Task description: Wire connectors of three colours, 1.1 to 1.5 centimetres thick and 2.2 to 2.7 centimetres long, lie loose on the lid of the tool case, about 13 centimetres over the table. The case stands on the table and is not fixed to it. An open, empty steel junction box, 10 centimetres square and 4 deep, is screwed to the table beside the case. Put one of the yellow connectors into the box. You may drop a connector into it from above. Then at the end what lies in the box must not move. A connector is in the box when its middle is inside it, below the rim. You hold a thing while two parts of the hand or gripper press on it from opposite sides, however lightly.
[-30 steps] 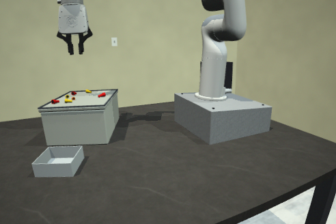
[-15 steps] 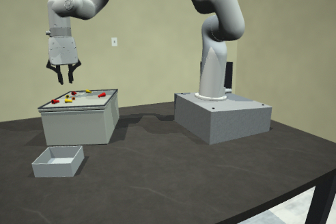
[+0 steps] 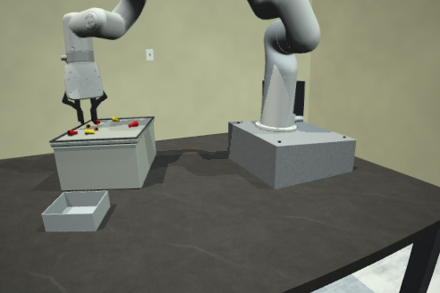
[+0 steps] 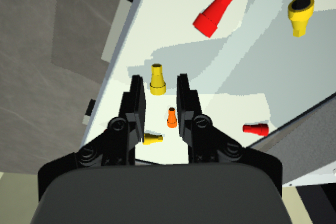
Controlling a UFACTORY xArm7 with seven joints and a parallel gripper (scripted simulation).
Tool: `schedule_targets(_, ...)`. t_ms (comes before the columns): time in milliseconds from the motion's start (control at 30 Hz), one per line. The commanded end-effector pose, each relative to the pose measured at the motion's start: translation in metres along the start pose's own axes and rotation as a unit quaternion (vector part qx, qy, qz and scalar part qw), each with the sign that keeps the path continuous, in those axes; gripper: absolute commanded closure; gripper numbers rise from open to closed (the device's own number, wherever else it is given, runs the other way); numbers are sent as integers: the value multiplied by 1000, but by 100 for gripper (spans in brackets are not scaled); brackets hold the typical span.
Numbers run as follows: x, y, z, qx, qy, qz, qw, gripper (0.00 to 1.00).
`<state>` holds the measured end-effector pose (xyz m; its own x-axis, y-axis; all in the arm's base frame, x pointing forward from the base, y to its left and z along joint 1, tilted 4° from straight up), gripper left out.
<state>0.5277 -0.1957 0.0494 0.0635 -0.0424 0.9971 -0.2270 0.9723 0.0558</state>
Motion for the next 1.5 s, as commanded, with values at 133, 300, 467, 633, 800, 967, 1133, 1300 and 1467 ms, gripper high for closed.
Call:
schedule_targets(133, 2, -2, -2, 0, -4, 2, 1000, 71)
schedule_targets(300, 2, -2, -2, 0, -4, 2, 1000, 71)
schedule_targets(467, 2, -2, -3, 0, -4, 2, 1000, 71)
schedule_targets(633, 2, -2, -3, 0, -4, 2, 1000, 71)
schedule_targets(800, 2, -2, -3, 0, -4, 2, 1000, 71)
schedule_targets(967, -4, -2, -3, 0, -4, 2, 1000, 71)
schedule_targets(1133, -14, -3, -3, 0, -4, 2, 1000, 71)
schedule_targets(1300, -14, -3, -3, 0, -4, 2, 1000, 71)
schedule_targets(1467, -14, -3, -3, 0, -4, 2, 1000, 71)
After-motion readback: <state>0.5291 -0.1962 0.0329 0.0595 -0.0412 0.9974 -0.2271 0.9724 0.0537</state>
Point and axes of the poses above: the point where the finger pads meet when closed, its own x axis back along the fingers, its own z axis across the jaws, y = z × x, the point moved 3 cm from there along x, back along the fingers, and after that the axes turned 3 degrees about x, right-handed, at the moved point
